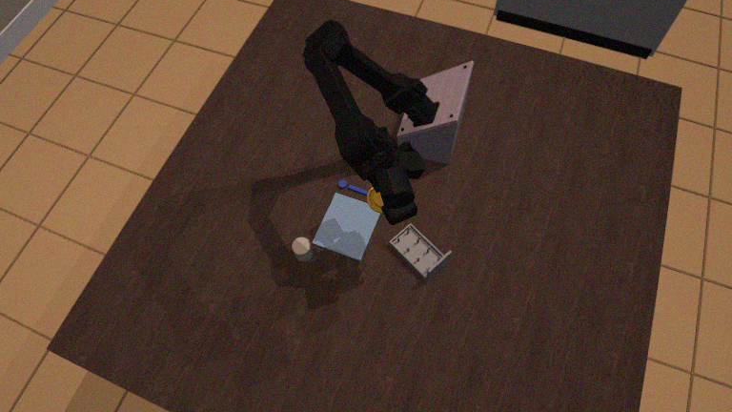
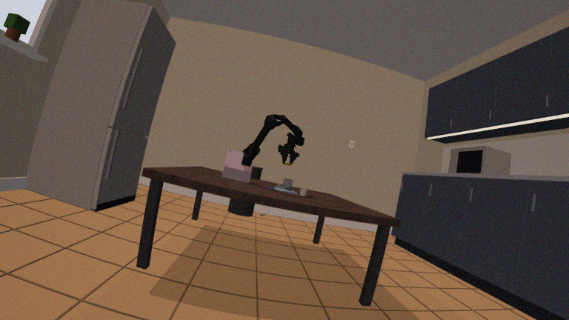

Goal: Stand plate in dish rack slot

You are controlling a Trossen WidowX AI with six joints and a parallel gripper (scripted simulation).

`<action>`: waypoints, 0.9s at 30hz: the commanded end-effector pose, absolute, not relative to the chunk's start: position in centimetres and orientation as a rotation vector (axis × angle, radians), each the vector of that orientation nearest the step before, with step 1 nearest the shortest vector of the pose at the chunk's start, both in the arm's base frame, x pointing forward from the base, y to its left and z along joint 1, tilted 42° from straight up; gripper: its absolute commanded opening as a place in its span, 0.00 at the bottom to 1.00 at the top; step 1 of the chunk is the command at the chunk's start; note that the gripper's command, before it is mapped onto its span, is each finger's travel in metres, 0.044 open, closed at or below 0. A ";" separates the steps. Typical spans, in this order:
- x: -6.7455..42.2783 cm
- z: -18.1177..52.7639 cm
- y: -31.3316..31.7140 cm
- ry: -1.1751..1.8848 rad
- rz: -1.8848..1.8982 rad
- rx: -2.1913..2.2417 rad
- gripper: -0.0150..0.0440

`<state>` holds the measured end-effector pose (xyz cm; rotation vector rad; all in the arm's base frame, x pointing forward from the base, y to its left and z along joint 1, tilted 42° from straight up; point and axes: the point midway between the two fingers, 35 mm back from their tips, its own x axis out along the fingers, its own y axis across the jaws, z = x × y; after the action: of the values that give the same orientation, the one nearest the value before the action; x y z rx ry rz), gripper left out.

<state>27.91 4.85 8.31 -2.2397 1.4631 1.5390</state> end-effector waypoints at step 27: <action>26.0 2.5 2.9 1.196 1.859 -1.929 0.25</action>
<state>26.26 3.29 3.46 -2.0143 1.2283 1.8651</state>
